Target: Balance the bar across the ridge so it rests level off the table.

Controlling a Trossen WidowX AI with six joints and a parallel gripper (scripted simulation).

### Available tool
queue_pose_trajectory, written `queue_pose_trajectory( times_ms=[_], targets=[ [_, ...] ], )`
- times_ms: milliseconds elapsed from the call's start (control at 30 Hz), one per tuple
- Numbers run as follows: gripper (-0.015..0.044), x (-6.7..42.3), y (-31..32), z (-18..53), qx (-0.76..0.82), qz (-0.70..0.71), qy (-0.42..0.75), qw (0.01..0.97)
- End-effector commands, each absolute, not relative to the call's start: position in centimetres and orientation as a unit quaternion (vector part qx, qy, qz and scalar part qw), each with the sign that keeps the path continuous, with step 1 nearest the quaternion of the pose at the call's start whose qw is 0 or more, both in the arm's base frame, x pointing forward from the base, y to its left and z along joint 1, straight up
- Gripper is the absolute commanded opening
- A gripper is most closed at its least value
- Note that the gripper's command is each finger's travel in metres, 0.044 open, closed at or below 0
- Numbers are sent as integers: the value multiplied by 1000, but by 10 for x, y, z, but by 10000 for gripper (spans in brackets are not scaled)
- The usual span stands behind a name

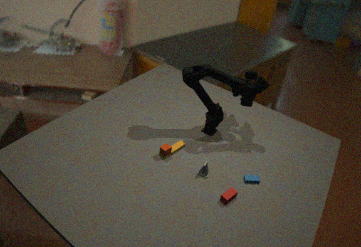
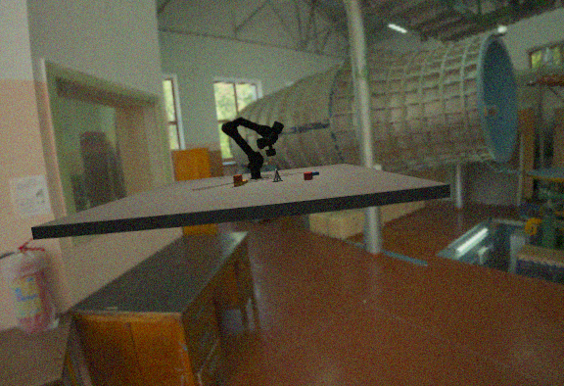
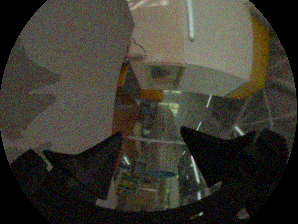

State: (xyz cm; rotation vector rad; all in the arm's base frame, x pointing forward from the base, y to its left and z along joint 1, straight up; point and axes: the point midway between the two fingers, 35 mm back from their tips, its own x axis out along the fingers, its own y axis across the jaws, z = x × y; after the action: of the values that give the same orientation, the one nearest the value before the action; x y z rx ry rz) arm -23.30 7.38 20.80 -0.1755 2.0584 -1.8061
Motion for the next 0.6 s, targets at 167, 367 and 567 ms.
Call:
queue_pose_trajectory(
  times_ms=[167, 367, 567],
  targets=[
    [315, -229, 94, 206, -20, -650, 738, 178],
    [315, -220, 121, 203, 36, -655, 739, 154],
    [315, -208, 147, 200, 91, -656, 738, 130]
  ],
)
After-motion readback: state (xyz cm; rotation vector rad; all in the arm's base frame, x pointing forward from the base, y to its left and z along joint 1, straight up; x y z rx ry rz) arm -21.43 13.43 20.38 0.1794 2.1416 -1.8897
